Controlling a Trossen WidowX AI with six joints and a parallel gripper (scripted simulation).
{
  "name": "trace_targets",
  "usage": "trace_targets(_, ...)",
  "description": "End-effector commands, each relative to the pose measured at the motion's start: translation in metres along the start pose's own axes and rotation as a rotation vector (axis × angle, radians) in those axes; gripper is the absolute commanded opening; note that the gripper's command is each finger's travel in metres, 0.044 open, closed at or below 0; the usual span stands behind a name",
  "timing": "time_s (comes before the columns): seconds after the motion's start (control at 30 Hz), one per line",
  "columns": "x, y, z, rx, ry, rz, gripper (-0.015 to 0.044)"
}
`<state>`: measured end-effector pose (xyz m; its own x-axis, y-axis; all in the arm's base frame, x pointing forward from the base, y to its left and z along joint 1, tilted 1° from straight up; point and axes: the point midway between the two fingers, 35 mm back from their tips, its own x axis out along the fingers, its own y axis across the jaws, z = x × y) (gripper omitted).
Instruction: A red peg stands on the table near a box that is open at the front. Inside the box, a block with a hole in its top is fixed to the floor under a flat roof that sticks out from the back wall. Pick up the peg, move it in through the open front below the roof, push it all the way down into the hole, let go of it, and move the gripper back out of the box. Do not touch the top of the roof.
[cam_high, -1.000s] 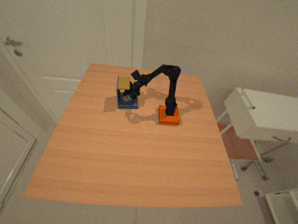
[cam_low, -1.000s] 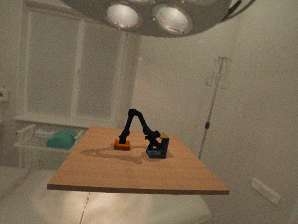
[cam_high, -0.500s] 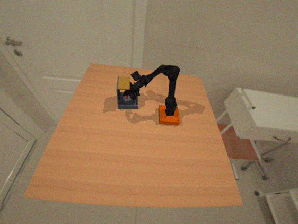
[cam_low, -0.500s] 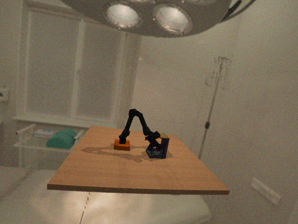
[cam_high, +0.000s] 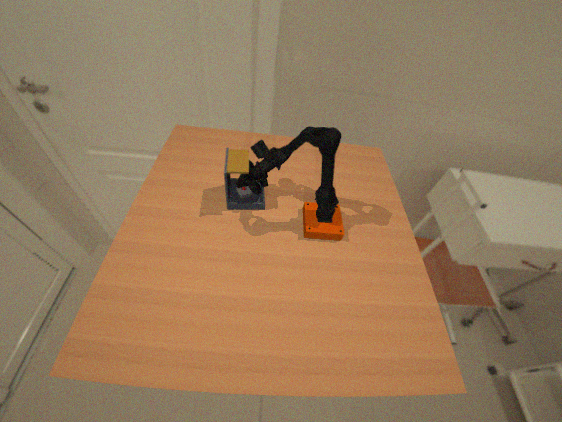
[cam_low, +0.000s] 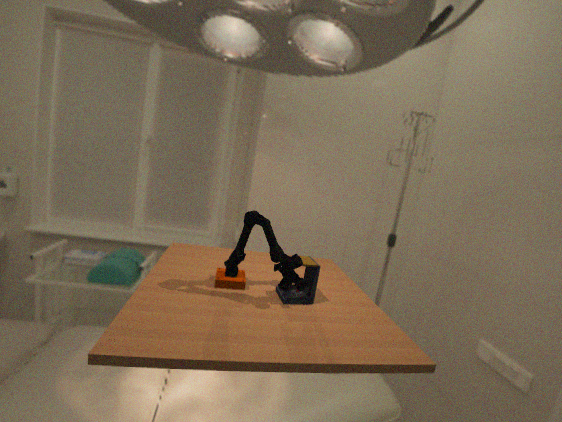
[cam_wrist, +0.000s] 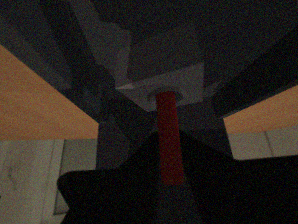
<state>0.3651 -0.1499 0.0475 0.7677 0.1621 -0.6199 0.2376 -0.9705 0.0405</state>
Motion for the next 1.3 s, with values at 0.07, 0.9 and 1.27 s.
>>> trace_targets(0.07, 0.0, 0.0, -0.001, -0.001, 0.002, 0.001, 0.021)
trace_targets(0.9, -0.054, -0.013, 0.044, 0.007, -0.016, -0.002, 0.022)
trace_targets(1.27, -0.097, -0.011, 0.035, 0.005, -0.025, -0.003, 0.044)
